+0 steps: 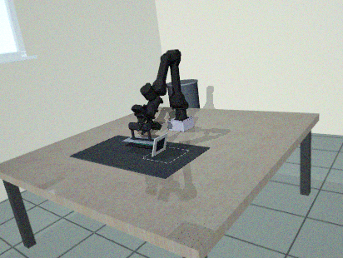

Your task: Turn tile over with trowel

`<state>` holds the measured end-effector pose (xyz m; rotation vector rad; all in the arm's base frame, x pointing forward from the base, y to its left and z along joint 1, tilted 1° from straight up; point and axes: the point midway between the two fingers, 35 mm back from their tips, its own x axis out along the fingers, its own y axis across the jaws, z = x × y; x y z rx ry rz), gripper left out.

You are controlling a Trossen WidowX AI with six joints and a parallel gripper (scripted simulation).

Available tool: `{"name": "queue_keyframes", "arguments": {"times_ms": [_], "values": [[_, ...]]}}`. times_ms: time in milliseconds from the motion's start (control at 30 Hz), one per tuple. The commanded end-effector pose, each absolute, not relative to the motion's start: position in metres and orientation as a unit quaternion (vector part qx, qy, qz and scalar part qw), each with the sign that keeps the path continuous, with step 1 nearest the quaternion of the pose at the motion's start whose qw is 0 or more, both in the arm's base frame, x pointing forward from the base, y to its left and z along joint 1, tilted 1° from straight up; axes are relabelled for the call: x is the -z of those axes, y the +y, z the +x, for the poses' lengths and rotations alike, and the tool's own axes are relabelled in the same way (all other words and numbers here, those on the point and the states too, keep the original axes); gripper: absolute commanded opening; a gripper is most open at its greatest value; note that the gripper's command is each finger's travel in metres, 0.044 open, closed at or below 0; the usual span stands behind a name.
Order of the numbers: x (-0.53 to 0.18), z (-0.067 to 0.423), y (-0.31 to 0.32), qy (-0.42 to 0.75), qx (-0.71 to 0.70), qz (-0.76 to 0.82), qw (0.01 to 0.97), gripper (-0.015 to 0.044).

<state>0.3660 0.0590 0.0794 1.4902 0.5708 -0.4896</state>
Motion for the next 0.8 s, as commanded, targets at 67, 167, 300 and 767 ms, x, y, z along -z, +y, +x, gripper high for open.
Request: {"name": "queue_keyframes", "arguments": {"times_ms": [67,167,300,767], "values": [[-0.080,0.368,0.066,0.248,0.214,0.664,0.672,0.0000],[-0.076,0.368,0.072,0.248,0.214,0.664,0.672,0.0000],[-0.070,0.368,0.079,0.248,0.214,0.664,0.672,0.0000],[-0.063,0.370,0.079,0.249,0.215,0.664,0.672,0.0000]]}}
